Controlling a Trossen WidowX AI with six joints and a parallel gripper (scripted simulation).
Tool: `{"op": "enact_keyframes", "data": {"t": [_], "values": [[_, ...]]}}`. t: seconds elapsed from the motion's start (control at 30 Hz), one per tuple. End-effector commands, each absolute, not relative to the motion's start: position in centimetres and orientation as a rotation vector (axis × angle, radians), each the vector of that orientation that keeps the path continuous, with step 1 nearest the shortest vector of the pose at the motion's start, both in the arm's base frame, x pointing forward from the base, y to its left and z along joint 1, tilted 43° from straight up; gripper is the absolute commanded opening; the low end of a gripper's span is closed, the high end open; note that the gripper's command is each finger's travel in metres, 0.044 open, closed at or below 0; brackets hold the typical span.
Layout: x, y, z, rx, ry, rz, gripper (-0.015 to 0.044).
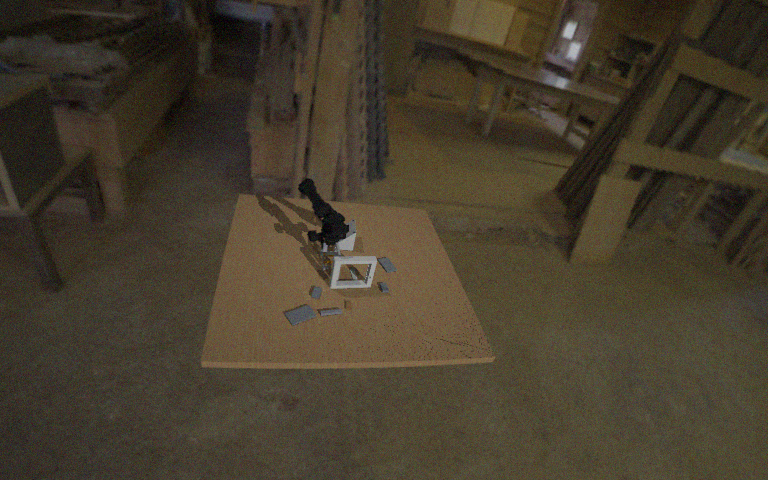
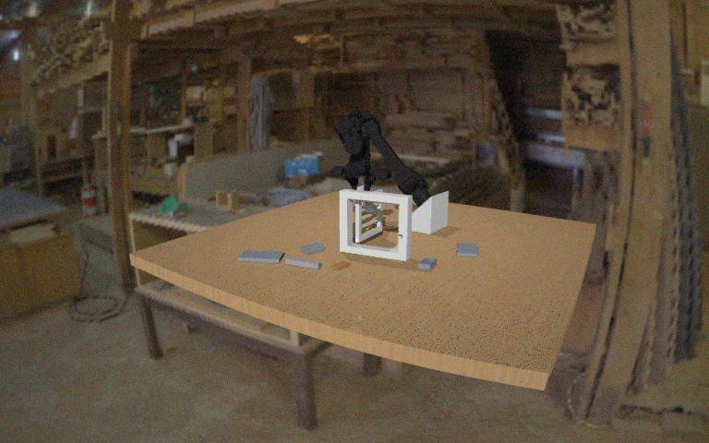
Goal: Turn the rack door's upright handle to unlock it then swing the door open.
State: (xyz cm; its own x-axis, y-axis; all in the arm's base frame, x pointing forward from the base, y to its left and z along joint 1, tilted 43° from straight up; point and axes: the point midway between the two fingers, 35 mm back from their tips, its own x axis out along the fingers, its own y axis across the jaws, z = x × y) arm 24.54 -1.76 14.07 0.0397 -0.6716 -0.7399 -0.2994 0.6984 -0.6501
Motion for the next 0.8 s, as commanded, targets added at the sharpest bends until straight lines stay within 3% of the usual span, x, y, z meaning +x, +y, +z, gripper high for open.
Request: {"op": "enact_keyframes", "data": {"t": [0.0, 0.43, 0.77], "values": [[24.87, -2.16, 14.51, -0.867, 1.564, -0.301, 0.0011], [24.87, -2.16, 14.51, -0.867, 1.564, -0.301, 0.0011], [24.87, -2.16, 14.51, -0.867, 1.564, -0.301, 0.0273]]}}
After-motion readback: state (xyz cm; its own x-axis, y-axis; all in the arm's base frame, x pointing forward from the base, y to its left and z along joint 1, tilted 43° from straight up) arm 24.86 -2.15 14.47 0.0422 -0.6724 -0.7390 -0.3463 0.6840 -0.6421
